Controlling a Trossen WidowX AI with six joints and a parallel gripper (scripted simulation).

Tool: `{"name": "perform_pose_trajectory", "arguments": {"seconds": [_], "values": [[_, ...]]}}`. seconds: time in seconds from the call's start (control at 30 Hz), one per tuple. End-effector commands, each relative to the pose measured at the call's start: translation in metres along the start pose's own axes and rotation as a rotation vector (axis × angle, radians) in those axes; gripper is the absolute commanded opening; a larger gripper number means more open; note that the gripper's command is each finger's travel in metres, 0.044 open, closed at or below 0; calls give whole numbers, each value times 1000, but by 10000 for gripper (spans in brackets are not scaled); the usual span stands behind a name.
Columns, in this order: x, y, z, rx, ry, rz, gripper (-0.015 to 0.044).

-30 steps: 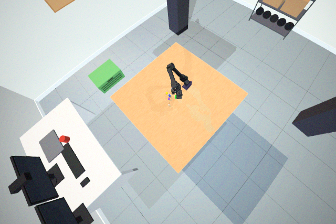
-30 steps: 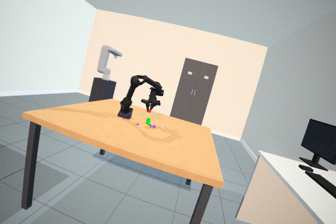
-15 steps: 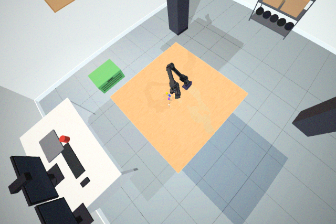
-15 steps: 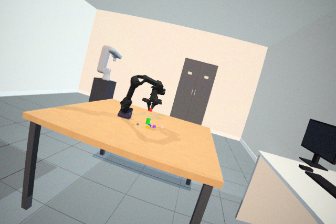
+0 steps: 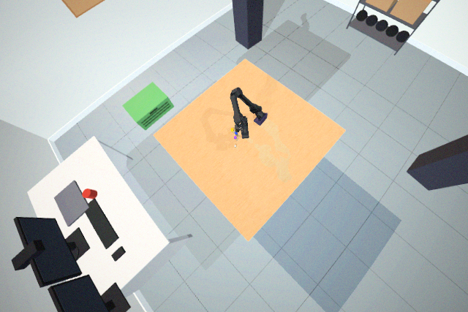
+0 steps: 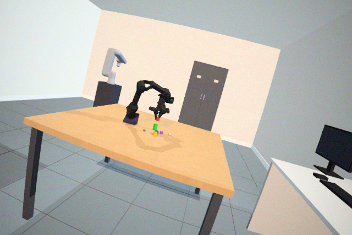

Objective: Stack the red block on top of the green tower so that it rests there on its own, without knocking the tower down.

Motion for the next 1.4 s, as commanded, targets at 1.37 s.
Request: {"name": "perform_pose_trajectory", "arguments": {"seconds": [1.37], "values": [[1, 0, -33, 7, -2, -3, 79]]}}
Point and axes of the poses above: the point midway between the two fingers, 35 mm back from their tips, its own z axis back along the fingers, its own y axis across the jaws, x = y × z, the point moved 1 cm from there along z, back along the fingers, and after that the axes turned 9 degrees about -z, right-handed, at the moved point
